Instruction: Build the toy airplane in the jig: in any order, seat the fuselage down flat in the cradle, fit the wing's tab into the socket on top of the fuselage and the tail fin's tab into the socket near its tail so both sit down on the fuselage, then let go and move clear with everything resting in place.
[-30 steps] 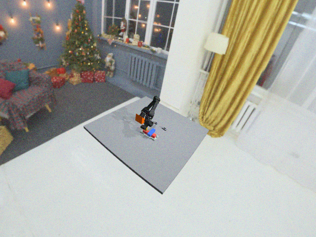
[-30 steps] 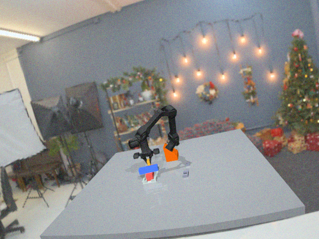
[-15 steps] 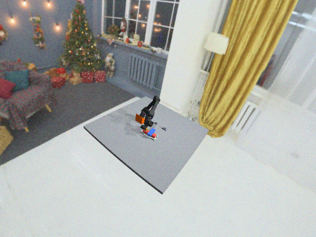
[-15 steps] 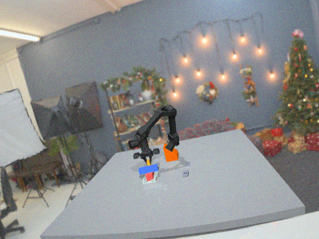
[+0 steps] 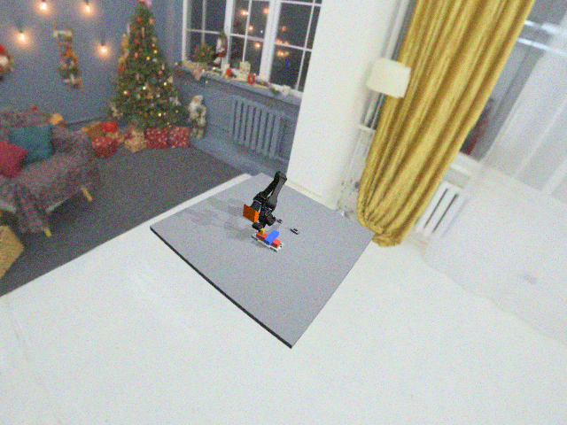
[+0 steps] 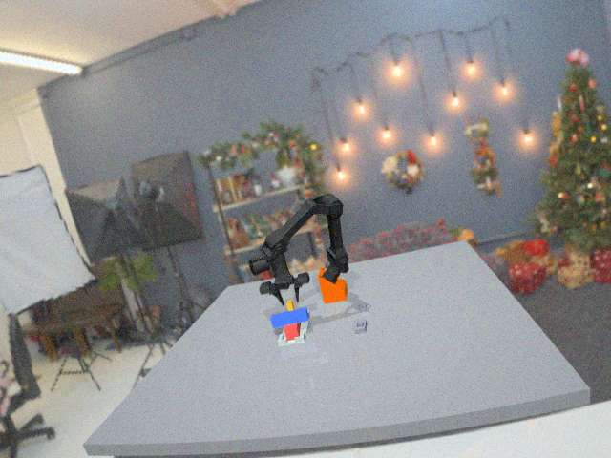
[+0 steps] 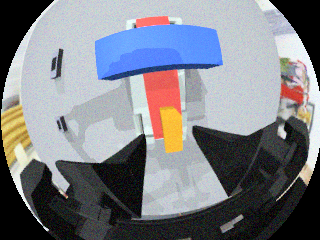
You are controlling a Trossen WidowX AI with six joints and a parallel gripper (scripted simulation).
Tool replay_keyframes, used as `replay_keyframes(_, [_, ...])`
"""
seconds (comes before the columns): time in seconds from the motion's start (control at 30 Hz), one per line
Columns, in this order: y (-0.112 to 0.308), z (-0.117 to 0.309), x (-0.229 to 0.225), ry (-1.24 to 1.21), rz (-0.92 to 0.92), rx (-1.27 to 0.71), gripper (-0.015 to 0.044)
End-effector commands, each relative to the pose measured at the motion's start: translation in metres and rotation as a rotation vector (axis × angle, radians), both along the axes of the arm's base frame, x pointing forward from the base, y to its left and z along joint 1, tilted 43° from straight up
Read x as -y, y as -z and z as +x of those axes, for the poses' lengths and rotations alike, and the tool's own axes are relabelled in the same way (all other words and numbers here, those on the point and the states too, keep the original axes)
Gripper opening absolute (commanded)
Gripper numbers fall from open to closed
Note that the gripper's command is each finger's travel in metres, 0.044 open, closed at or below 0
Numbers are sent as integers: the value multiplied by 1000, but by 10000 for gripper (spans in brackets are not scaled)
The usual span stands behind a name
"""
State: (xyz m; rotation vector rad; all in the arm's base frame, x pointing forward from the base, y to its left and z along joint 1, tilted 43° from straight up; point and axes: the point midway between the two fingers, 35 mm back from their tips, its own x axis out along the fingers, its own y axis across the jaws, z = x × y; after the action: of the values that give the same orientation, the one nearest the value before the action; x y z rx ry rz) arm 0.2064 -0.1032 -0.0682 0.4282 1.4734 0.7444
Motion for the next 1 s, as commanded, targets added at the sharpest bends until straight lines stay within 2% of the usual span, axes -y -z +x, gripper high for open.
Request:
replay_keyframes(0.0, [-35, 6, 36, 4, -21, 17, 260])
replay_keyframes(0.1, [-53, 4, 50, 5, -19, 15, 260])
replay_keyframes(0.97, [-51, 10, 52, 5, -19, 16, 260])
